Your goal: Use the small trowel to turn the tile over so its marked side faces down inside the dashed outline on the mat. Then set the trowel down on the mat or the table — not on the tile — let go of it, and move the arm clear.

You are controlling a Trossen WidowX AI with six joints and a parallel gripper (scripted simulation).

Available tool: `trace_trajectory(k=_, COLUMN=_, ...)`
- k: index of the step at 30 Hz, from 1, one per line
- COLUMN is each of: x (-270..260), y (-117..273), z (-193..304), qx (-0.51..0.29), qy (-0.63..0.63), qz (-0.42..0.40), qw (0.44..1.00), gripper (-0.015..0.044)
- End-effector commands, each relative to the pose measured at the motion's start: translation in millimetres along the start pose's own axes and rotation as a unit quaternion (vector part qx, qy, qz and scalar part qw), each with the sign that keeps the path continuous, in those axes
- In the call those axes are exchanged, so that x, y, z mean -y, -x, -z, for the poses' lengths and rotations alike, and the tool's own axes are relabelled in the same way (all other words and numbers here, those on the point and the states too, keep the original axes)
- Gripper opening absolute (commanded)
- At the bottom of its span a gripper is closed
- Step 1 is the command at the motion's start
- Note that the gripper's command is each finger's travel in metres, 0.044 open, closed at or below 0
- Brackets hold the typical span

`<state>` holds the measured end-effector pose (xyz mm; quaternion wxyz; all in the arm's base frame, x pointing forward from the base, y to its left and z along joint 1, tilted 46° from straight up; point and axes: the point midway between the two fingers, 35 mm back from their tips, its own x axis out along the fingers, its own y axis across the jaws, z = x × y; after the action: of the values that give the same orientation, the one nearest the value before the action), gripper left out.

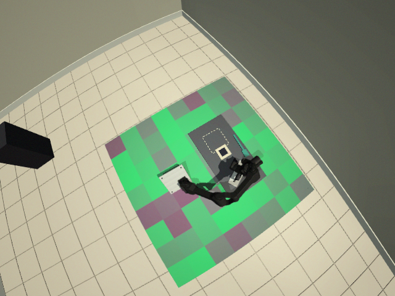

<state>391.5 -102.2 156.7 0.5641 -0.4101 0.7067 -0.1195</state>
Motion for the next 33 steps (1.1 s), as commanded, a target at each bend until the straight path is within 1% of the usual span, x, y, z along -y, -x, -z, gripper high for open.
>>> trace_trajectory(k=1, x=-0.2, y=-0.2, z=0.1, qx=-0.001, qy=0.072, qz=0.0, qw=0.997, gripper=0.013)
trace_trajectory(k=12, x=-0.2, y=-0.1, z=0.1, qx=-0.001, qy=0.235, qz=0.0, qw=0.972, gripper=0.013)
trace_trajectory(k=24, x=-0.2, y=-0.1, z=0.1, qx=-0.001, qy=0.403, qz=0.0, qw=0.915, gripper=0.013)
trace_trajectory(k=32, x=-0.2, y=-0.1, z=0.1, qx=-0.001, qy=0.412, qz=0.0, qw=0.911, gripper=0.013)
trace_trajectory(k=33, x=-0.2, y=-0.1, z=0.1, qx=-0.001, qy=0.412, qz=0.0, qw=0.911, gripper=0.0156)
